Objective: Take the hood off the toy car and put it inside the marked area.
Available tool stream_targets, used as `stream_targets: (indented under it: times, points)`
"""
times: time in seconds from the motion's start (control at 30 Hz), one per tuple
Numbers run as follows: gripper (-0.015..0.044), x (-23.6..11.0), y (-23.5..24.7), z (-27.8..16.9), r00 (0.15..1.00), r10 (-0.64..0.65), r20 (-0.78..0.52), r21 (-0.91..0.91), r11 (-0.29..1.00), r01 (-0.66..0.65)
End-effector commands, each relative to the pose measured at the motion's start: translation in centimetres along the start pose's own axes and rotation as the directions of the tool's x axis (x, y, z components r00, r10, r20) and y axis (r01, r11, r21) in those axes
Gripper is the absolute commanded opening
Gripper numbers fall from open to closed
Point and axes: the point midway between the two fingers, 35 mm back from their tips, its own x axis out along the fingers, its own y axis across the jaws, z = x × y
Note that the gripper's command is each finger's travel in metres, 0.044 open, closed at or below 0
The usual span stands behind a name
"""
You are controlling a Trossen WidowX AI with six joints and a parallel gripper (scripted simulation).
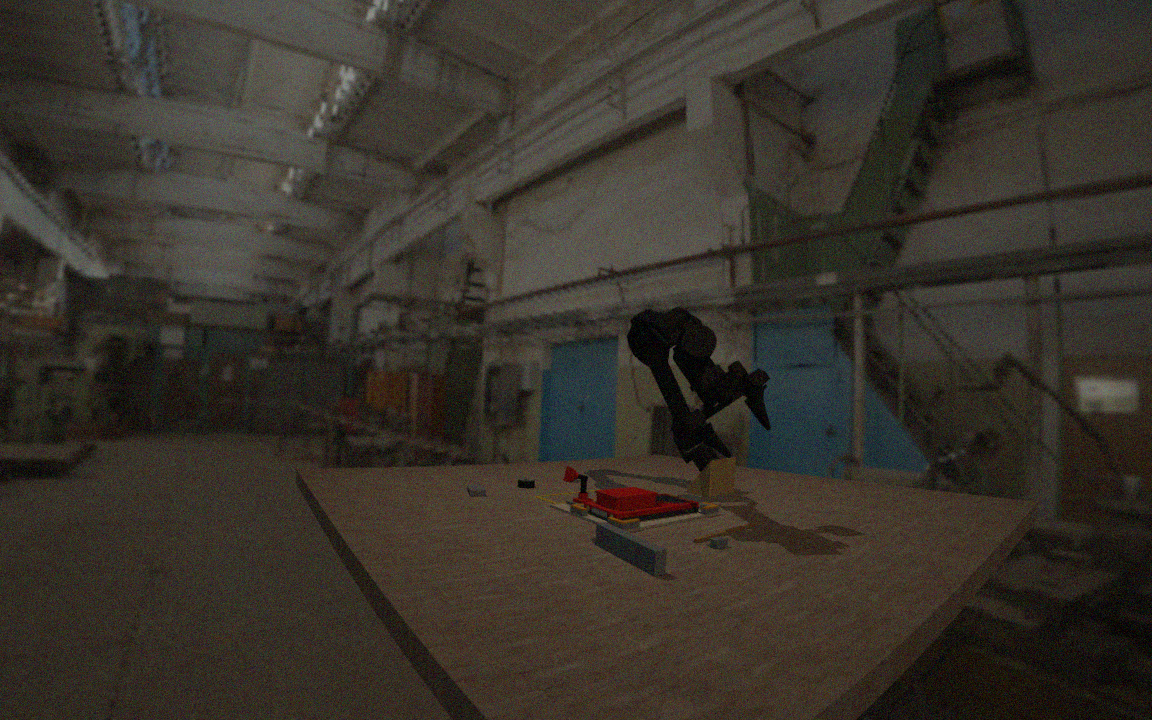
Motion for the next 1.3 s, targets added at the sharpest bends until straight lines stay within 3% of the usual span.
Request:
stream_targets:
  times: [0.0,0.23,0.6,1.27]
  points:
    - [0.0440,-1.3,-3.0,-1.5,0.993,-0.106,-0.041,0.209,0.971,0.113]
    - [0.0440,-3.9,-8.8,-4.3,0.947,-0.292,-0.138,0.541,0.778,0.319]
    - [0.0440,-8.8,-16.2,-9.5,0.801,-0.516,-0.303,0.827,0.275,0.490]
    - [0.0440,-8.3,-16.8,-9.9,0.798,-0.519,-0.305,0.830,0.266,0.491]
